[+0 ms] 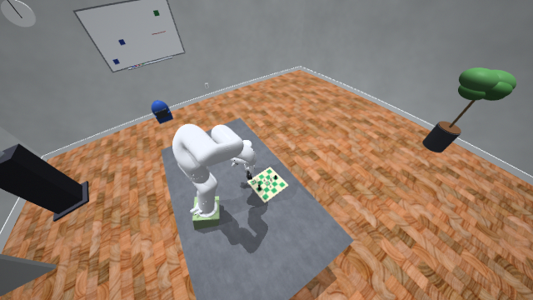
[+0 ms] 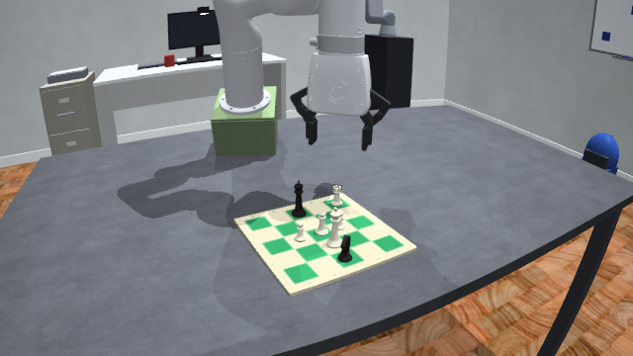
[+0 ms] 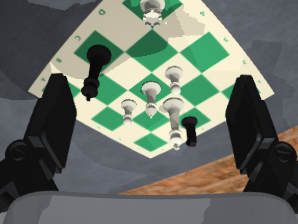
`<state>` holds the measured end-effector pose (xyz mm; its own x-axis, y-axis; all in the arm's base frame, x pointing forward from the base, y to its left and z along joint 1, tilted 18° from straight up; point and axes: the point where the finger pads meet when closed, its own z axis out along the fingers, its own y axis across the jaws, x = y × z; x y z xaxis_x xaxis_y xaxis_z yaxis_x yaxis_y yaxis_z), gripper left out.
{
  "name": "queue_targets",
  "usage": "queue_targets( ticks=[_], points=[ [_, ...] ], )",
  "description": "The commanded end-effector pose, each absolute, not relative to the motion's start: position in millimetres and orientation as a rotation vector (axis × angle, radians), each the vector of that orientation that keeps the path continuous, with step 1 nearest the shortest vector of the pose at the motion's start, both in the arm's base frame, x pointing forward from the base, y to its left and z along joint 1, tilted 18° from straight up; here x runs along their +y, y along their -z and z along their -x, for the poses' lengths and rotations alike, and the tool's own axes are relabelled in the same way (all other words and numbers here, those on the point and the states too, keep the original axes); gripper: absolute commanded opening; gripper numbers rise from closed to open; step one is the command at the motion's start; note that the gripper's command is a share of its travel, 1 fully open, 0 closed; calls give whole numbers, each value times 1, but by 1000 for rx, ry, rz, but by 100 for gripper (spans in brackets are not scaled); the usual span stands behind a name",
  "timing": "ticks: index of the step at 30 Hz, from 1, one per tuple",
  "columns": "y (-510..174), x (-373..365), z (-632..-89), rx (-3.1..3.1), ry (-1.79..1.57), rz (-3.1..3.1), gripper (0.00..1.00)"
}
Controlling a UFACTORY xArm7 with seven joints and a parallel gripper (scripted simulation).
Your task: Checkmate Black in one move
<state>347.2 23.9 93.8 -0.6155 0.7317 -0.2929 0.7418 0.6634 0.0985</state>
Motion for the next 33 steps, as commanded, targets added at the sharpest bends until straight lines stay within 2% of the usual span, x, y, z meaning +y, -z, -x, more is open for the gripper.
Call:
queue_targets(
  ticks=[1,17,33],
  points=[
    [-103,26,-346,2571,43,-1172,100],
    [-159,35,-330,2571,43,-1172,100],
    [-163,36,-329,2571,43,-1172,100]
  ],
)
